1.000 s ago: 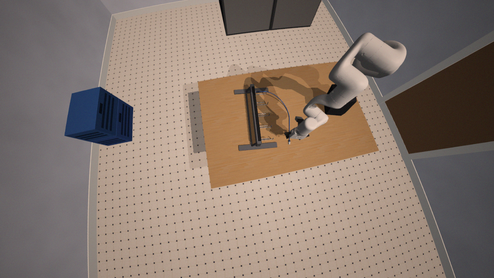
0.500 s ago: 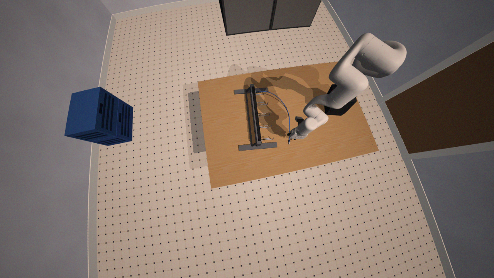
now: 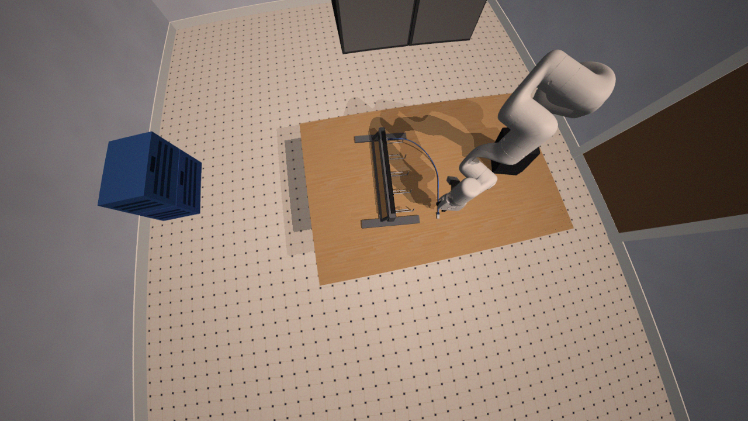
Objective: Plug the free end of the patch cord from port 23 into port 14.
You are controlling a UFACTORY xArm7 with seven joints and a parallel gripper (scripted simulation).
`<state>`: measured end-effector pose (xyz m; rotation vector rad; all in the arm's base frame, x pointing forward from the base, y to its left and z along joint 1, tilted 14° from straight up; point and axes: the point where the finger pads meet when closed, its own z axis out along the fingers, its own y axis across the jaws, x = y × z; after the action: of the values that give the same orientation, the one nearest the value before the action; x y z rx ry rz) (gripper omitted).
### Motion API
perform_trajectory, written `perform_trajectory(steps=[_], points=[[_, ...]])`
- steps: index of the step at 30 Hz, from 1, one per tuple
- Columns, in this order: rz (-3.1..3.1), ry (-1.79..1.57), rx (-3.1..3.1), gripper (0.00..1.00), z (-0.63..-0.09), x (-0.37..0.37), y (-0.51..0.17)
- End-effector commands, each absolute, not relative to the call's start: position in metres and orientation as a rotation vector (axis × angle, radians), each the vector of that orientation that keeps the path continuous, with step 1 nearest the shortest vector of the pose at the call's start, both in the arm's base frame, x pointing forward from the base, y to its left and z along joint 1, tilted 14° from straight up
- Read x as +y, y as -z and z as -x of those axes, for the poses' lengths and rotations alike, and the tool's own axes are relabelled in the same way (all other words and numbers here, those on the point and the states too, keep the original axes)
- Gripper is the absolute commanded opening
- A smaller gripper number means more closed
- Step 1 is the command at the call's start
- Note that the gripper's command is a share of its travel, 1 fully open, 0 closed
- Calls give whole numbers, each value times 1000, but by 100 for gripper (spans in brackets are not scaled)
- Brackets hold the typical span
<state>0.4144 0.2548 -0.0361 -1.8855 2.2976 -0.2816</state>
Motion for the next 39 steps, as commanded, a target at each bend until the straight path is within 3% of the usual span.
perform_trajectory(steps=[1, 11, 39], points=[[1884, 281, 2295, 0, -415, 256, 35], [1864, 278, 2300, 0, -416, 257, 34], [689, 129, 2382, 0, -470, 249, -63]])
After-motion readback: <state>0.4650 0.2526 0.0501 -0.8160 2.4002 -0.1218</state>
